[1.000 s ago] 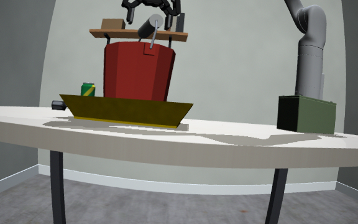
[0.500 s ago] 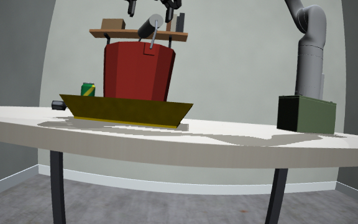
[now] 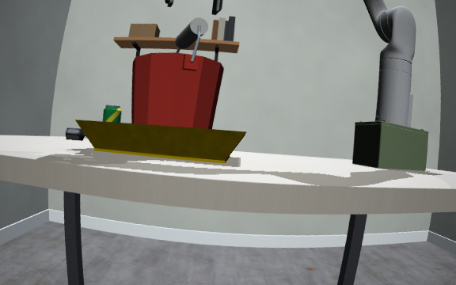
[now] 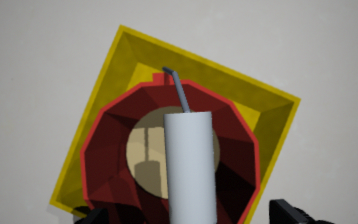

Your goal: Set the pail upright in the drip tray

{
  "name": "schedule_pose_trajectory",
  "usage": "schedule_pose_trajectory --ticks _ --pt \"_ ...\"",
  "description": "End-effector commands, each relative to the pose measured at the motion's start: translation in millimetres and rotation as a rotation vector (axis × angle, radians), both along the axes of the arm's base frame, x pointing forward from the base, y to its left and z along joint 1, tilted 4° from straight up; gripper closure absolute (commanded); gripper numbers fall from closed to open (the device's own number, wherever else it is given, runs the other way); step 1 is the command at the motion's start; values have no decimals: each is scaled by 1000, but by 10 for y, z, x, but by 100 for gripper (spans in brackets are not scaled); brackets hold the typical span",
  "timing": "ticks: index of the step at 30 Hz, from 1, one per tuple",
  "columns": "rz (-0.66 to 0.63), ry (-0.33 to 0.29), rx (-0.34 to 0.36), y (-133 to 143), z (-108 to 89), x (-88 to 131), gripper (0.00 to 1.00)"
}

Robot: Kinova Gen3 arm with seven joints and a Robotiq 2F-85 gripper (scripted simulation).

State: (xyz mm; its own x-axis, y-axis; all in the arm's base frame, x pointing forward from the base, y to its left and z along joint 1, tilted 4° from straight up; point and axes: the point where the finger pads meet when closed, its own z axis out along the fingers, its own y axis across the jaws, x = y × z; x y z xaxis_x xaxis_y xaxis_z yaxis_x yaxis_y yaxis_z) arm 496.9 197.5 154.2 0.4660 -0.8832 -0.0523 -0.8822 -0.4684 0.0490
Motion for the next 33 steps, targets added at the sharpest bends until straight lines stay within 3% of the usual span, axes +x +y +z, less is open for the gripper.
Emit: schedule_pose_trajectory --ticks 1,12,33 --pt "-12 0 5 9 113 6 0" --pt "-12 0 6 5 267 15 0" --pt "-12 3 4 0 282 7 0"
